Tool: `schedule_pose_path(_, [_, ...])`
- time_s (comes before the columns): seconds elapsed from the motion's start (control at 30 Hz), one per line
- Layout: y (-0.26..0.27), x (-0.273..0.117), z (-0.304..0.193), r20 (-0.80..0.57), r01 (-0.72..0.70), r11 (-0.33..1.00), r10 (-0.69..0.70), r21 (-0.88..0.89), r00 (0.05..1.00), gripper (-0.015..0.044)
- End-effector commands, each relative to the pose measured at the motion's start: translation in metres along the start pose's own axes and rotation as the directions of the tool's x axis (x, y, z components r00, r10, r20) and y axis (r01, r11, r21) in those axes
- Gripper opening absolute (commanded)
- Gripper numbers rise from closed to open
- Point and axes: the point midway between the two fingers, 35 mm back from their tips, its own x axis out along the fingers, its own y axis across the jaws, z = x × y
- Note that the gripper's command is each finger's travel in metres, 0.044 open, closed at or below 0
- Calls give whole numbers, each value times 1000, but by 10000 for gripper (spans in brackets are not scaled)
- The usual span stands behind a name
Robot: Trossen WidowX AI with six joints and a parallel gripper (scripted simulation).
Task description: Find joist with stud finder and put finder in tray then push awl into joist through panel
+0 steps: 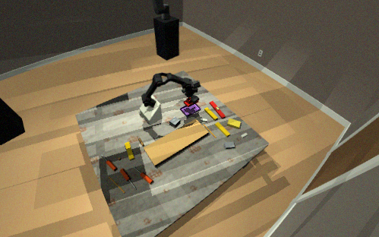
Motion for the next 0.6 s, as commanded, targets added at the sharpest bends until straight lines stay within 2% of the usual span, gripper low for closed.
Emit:
schedule_pose_path(0.0, [1,10,-1,1,-5,1000,5,-7,1000,0])
schedule_pose_path(0.57, [0,53,-13,0,-4,1000,4,-7,1000,0])
